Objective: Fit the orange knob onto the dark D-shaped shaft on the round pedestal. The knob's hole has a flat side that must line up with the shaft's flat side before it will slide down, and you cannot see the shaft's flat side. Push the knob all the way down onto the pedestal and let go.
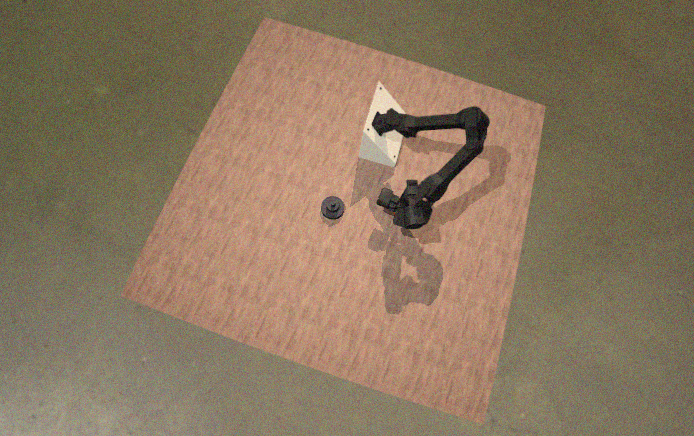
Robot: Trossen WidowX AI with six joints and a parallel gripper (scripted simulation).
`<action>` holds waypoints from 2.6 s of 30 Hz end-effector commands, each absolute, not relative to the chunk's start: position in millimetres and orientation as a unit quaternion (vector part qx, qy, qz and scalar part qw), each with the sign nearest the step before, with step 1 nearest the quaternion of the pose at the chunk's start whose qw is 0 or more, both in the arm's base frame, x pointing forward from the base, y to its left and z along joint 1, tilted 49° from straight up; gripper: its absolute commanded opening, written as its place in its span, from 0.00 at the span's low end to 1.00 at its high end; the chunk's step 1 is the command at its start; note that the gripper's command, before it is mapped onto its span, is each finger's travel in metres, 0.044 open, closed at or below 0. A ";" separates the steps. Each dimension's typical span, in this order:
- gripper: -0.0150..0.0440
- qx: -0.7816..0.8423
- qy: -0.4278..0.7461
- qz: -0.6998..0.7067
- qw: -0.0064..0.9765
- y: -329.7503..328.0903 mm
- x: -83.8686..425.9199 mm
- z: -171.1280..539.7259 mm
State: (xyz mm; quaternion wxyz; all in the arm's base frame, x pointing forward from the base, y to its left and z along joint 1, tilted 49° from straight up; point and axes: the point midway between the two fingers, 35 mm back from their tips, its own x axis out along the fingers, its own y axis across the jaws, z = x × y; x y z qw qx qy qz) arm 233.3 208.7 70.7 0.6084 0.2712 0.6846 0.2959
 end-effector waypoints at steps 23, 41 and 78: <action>0.25 0.276 0.677 0.304 0.611 119.8 236.6 148.2; 0.25 0.273 0.677 0.300 0.614 98.4 269.6 108.3; 0.25 0.271 0.677 0.298 0.616 45.3 308.8 9.1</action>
